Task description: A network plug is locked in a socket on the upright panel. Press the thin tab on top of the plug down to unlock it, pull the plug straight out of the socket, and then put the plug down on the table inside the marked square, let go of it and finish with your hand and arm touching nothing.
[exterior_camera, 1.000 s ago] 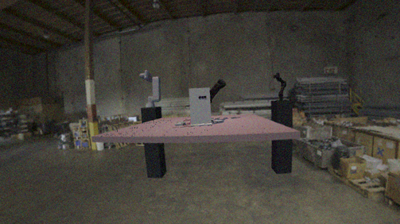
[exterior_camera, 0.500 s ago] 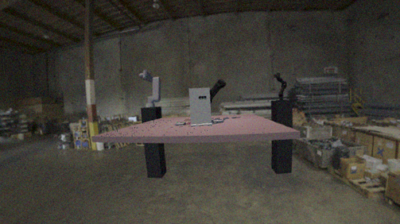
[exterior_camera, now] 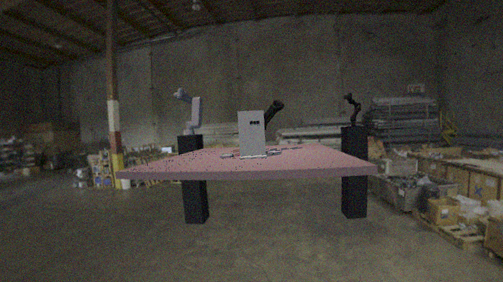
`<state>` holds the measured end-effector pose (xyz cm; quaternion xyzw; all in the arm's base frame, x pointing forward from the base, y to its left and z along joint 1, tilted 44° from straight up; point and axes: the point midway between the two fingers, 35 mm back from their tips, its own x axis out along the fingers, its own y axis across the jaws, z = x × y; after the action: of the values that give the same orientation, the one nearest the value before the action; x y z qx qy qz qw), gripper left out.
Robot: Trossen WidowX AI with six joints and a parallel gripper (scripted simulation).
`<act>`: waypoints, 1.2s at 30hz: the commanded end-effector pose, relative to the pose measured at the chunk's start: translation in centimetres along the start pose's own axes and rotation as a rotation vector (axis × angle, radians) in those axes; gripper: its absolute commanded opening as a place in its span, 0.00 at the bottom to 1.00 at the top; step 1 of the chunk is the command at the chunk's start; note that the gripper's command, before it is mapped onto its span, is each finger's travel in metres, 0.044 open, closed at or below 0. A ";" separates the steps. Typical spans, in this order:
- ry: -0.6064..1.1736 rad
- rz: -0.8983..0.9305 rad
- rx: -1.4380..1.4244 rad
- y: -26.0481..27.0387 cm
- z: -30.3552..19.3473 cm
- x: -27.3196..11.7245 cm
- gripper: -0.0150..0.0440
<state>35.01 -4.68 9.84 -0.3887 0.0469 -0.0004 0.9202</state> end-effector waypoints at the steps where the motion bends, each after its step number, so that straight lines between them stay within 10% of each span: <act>1: 0.000 0.002 -0.004 0.0 -0.1 -0.4 0.25; 36: 0.000 0.003 -0.005 0.1 -0.7 -2.5 0.25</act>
<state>32.85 -5.02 9.59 -0.3885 0.0473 -0.0001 0.9202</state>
